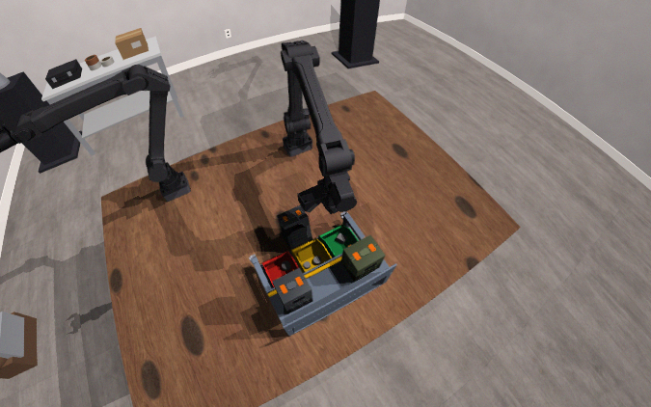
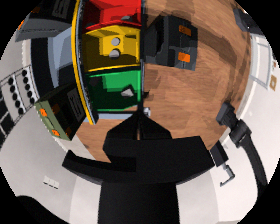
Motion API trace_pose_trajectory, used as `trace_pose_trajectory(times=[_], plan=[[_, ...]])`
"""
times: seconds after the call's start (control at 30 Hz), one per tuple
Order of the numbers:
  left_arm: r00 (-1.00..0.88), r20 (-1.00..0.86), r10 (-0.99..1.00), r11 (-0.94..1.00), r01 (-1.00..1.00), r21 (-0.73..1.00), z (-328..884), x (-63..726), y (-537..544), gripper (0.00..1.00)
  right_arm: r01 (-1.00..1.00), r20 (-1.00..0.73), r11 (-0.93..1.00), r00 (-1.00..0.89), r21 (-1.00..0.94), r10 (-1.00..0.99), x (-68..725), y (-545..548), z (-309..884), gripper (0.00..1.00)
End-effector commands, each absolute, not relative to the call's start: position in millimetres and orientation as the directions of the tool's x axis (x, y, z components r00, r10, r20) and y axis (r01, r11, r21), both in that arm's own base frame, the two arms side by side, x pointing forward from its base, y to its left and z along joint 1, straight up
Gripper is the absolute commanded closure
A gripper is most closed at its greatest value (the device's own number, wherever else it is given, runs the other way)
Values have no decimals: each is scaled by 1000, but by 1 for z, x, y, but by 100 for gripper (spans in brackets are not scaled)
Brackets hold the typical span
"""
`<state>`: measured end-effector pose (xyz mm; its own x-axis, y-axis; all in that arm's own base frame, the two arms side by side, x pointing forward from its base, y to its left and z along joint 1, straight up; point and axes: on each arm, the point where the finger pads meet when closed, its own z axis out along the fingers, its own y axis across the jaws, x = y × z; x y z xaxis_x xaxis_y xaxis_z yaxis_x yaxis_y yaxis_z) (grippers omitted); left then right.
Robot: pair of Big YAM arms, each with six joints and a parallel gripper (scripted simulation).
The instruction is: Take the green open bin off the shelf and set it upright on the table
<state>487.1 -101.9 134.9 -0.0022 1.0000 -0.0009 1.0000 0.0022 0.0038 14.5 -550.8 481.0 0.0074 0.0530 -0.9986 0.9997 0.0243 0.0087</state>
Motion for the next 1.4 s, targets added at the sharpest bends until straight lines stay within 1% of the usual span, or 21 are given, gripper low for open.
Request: trace_pose_trajectory(times=[0.0,1.37], plan=[[2,-4,1000,-2,1000,9,129,491,-100,100,1000,-1000,17,0,0,0,9,-545,501,0],[-3,-3,1000,3,1000,8,128,491,-96,100,1000,-1000,17,0,0,0,9,-545,501,0]])
